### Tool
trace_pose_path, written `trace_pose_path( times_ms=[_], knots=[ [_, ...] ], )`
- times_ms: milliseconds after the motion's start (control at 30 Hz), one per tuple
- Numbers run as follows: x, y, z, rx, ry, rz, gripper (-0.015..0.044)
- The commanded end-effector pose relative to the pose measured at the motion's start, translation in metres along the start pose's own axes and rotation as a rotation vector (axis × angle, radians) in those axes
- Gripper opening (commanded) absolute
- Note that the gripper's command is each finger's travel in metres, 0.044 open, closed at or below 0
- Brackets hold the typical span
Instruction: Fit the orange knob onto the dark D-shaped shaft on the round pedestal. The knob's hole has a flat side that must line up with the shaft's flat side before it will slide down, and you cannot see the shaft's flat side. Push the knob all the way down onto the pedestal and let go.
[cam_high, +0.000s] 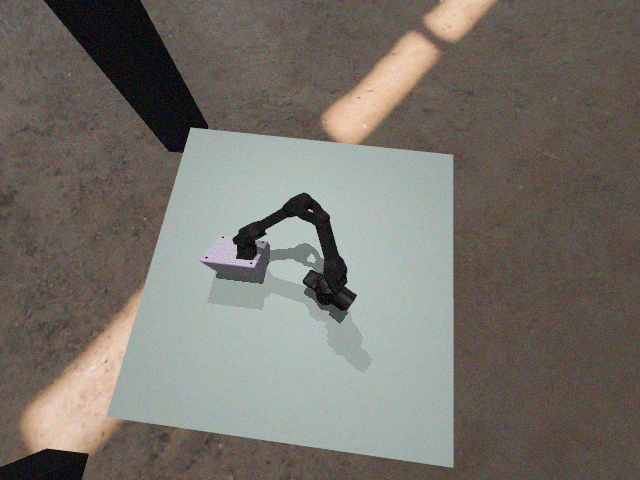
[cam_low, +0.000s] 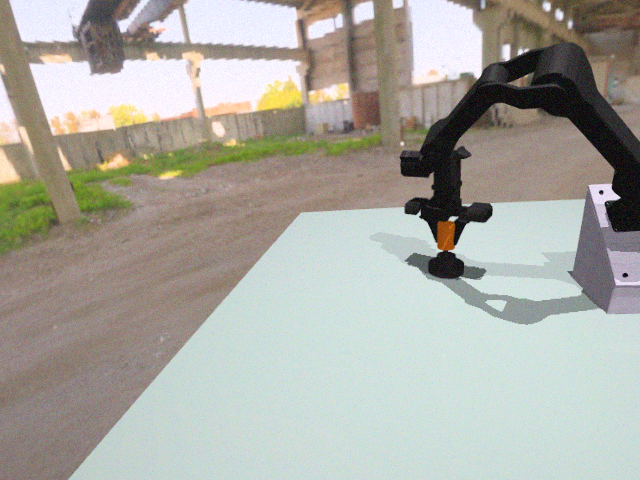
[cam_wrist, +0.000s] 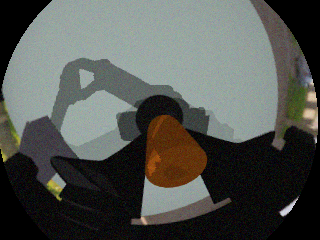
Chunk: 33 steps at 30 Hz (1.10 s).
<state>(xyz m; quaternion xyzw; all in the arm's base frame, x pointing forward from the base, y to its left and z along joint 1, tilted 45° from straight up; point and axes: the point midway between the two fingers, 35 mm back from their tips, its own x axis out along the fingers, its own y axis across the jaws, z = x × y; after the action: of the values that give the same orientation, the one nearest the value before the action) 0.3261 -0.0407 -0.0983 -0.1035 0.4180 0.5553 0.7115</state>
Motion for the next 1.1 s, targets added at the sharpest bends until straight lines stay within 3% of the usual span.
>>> trace_pose_path(
  times_ms=[0,1067],
  knots=[
    [0.0007,0.0004,-0.0003,-0.095,-0.003,-0.001,0.0000],
    [0.0006,0.0007,0.0003,-0.095,-0.003,-0.001,0.0000]
  ],
)
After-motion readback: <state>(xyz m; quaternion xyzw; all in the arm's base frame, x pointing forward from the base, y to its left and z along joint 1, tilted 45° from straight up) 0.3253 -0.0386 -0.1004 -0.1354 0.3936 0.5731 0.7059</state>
